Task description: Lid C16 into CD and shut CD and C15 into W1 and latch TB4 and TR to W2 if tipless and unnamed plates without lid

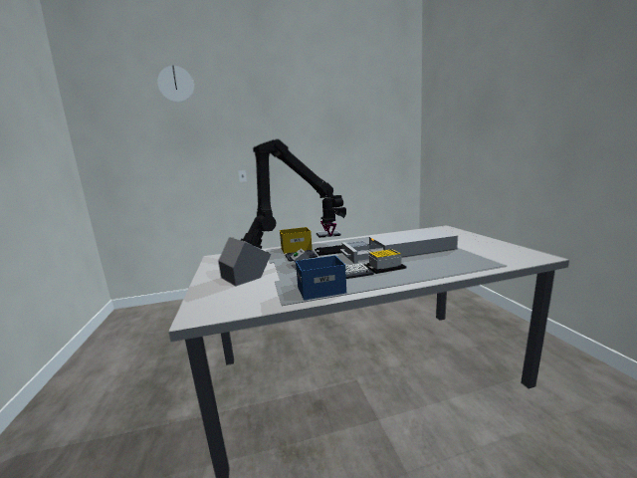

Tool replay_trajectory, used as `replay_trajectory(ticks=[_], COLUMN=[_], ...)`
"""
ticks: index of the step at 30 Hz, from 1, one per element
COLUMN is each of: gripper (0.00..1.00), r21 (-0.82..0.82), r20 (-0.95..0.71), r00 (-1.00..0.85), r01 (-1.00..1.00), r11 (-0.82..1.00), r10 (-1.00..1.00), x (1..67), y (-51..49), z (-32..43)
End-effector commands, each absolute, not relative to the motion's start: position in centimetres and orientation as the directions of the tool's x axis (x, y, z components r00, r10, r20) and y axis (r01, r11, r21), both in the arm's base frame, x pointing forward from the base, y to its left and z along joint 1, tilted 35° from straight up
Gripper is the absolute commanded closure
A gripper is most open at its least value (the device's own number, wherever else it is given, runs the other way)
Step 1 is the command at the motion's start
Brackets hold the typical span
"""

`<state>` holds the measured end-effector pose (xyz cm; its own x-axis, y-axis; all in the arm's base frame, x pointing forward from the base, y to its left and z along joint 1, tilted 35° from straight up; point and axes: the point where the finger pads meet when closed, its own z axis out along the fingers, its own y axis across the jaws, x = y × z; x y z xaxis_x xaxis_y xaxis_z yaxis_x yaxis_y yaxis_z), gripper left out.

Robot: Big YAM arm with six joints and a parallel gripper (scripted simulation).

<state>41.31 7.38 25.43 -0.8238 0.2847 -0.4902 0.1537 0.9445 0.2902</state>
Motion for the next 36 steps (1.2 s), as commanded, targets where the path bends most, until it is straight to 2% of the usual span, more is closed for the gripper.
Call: replay_trajectory(ticks=[1, 25, 34, 36], gripper=[1.0, 1.0, 1.0, 1.0], r21=[0.31, 0.31, 0.304, 0.264], r20=[-0.555, -0.557, -0.531, -0.552], r00=[-0.779, -0.778, -0.797, -0.803], r01=[0.132, 0.132, 0.139, 0.087], r11=[0.942, 0.942, 0.942, 0.961], r10=[0.292, 0.292, 0.289, 0.224], x=[41.7, 39.9, 39.9, 40.8], y=[6.9, 6.4, 6.8, 5.9], z=[30.0, 32.5, 30.6, 31.2])
